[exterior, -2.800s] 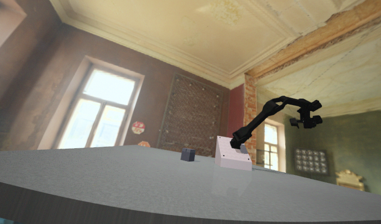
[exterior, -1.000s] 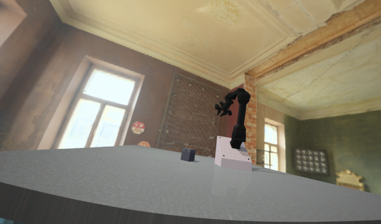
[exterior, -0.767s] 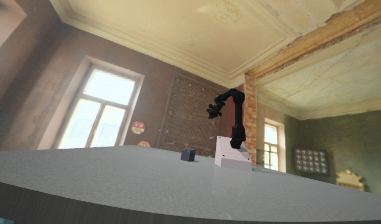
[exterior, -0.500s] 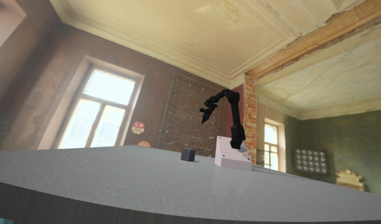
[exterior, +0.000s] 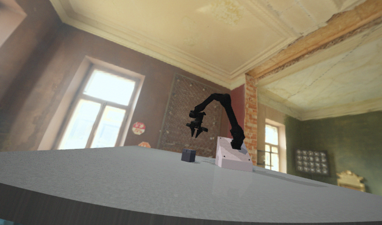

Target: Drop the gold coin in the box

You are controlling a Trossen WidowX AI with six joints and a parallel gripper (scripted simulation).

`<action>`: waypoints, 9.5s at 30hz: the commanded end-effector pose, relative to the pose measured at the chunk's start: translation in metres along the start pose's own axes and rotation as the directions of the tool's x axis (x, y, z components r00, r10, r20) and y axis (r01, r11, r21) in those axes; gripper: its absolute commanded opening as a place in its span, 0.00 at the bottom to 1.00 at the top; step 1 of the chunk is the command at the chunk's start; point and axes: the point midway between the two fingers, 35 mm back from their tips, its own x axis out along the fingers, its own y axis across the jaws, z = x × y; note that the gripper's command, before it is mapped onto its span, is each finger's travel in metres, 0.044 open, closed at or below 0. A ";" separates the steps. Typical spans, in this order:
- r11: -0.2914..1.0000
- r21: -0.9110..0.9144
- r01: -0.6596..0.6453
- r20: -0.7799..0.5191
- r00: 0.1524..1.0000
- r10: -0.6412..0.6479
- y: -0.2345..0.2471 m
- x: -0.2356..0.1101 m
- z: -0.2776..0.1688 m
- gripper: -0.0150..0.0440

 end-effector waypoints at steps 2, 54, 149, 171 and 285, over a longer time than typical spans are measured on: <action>0.889 -0.434 -0.146 0.033 0.984 0.177 0.035 0.049 0.038 0.53; 0.889 -0.434 -0.146 0.035 0.983 0.179 0.050 0.138 0.035 0.53; 0.982 -0.075 -0.173 0.031 0.984 0.175 0.029 0.057 0.049 0.25; 0.982 -0.074 -0.172 0.031 0.984 0.174 0.046 0.052 0.102 0.25; 0.984 -0.075 -0.163 0.034 0.986 0.166 0.070 0.065 0.142 0.39</action>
